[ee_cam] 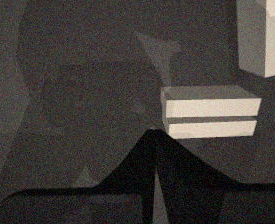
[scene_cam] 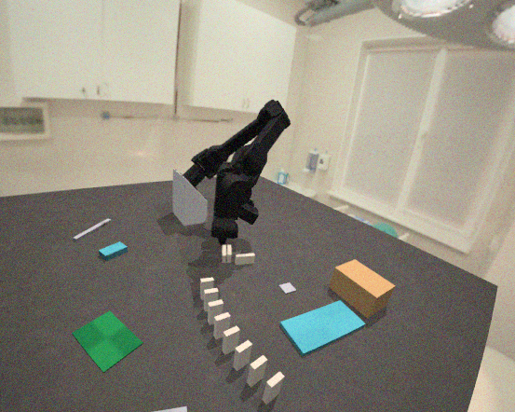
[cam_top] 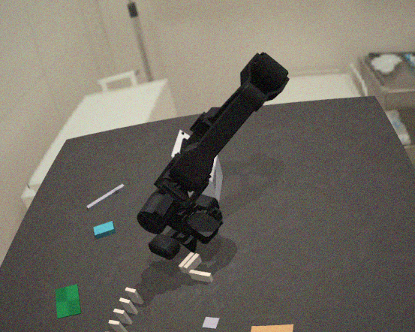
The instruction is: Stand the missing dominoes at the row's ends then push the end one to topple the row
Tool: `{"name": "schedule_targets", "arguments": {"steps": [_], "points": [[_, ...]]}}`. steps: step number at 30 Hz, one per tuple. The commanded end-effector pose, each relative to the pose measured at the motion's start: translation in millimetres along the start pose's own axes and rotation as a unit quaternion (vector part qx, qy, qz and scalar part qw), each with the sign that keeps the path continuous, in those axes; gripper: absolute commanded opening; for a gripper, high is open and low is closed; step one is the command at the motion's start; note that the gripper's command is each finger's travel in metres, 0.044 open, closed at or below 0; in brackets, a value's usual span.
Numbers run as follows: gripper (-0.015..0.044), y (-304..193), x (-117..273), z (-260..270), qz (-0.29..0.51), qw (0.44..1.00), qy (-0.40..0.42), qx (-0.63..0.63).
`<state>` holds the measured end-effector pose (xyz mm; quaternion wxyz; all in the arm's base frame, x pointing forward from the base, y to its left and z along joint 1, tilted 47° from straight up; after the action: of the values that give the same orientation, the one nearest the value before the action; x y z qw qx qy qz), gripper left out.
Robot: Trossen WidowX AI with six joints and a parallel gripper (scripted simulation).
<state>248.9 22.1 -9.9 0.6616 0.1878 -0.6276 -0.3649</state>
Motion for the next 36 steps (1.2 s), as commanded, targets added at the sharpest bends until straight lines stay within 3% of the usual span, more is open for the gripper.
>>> {"name": "schedule_targets", "arguments": {"steps": [1,23,26,36], "points": [[0.0,0.8,-15.9,6.3,-0.005,1.0,0.004,-0.006],[0.0,-6.2,-15.5,-25.3,-0.005,1.0,0.003,-0.004],[0.0,-13.7,4.6,-32.7,0.013,0.999,-0.03,-0.017],[0.0,-16.0,63.1,-53.2,-0.001,1.0,0.001,-0.004]]}}
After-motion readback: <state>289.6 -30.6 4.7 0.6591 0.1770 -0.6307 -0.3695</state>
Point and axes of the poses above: the point midway between the two fingers, 35 mm back from their tips, its own x axis back along the fingers, its own z axis across the jaws, y = z × x, the point moved 4 cm from there along x, back along the fingers, and after that the axes turned 15 degrees about x, right-handed, at the moved point
